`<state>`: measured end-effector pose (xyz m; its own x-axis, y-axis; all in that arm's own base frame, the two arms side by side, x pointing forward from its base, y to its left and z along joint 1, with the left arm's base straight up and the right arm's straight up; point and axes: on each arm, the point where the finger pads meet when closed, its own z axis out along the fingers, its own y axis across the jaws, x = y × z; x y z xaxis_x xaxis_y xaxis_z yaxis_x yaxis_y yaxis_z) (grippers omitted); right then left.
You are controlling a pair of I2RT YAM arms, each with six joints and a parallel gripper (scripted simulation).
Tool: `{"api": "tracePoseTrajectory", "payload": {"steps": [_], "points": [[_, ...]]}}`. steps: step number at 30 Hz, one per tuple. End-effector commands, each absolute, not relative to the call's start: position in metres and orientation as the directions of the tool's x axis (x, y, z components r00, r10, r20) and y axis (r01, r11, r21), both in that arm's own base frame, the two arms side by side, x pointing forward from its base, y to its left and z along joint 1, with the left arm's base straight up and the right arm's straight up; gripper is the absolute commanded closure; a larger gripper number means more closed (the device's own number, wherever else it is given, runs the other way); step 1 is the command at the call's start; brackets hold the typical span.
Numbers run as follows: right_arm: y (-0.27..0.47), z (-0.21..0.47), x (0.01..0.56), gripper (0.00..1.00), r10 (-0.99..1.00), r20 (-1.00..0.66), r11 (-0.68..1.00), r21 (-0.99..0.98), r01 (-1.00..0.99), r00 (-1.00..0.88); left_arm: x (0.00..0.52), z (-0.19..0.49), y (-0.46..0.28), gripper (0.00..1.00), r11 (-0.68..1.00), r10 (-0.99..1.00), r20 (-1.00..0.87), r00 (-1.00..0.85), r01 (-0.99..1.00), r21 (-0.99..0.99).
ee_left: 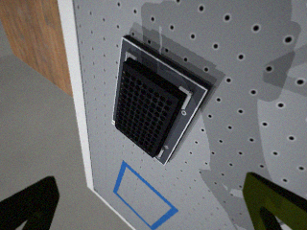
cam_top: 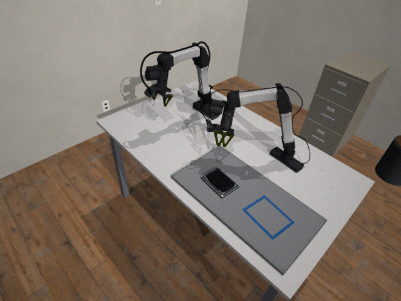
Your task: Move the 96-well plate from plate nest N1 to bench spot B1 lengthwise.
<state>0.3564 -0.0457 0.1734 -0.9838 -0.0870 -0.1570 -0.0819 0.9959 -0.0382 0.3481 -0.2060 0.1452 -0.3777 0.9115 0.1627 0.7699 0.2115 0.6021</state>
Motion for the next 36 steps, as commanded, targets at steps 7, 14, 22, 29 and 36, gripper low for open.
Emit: {"api": "tracePoseTrajectory", "payload": {"steps": [7,14,22,29,36], "points": [[0.035,0.208,0.383,0.0,-0.219,-0.391,0.975,-0.05,-0.217,-0.894,0.379,0.138,-0.189,0.0,0.671,0.627,-0.131,-0.768,0.447,0.592],[0.113,0.234,0.38,0.0,-0.33,-0.529,0.931,-0.048,-0.361,-0.782,0.394,0.127,-0.176,0.0,0.855,0.345,-0.28,-0.896,0.177,0.488],[0.201,0.265,0.351,0.0,-0.411,-0.663,0.849,-0.028,-0.528,-0.625,0.406,0.11,-0.159,0.0,0.932,-0.089,-0.36,-0.929,-0.206,0.3],[0.246,0.285,0.324,0.0,-0.428,-0.73,0.787,-0.012,-0.617,-0.532,0.412,0.097,-0.151,0.0,0.869,-0.397,-0.343,-0.851,-0.469,0.157],[0.284,0.303,0.29,0.0,-0.43,-0.785,0.715,0.005,-0.7,-0.446,0.419,0.083,-0.145,0.0,0.679,-0.708,-0.247,-0.661,-0.734,0.02]]}}
